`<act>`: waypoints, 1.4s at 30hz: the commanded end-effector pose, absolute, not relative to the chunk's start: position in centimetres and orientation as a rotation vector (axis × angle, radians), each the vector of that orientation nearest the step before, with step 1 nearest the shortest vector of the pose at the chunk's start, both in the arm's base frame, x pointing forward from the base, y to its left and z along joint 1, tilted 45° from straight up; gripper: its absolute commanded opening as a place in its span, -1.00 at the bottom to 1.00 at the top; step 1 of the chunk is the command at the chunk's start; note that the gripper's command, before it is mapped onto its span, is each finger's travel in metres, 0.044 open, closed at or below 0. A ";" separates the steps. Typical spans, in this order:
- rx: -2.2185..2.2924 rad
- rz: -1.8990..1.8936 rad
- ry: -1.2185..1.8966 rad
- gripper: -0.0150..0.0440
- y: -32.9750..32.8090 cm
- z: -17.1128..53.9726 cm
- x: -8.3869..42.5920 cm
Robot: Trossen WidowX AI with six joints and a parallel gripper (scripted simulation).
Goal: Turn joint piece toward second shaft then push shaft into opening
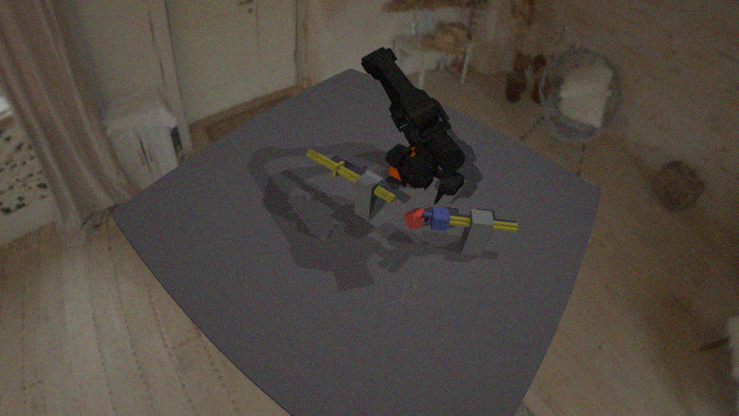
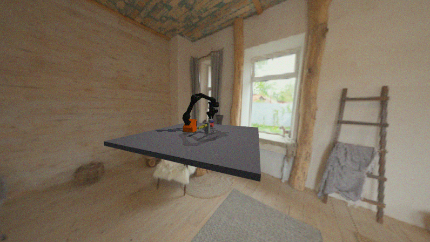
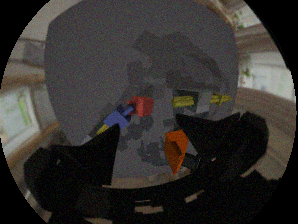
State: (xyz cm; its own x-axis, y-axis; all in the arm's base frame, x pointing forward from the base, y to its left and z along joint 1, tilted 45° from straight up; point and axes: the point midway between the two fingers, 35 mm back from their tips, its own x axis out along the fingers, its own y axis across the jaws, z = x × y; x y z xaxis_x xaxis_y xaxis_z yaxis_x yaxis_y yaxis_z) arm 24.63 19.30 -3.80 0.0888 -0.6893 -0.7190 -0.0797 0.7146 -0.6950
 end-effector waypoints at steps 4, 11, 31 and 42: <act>-0.728 -0.454 1.461 1.00 19.0 -3.7 24.6; -0.846 -0.296 1.516 1.00 18.7 -3.9 24.6; -1.181 0.187 1.583 1.00 18.0 -4.3 24.7; -1.367 0.462 1.560 1.00 17.6 -4.4 24.7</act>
State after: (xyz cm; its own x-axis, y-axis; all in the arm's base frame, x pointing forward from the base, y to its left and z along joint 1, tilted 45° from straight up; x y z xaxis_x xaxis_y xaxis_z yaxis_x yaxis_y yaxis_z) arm 24.81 17.70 -4.43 0.1041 -0.5485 -0.8297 -0.8774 0.3421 -0.3363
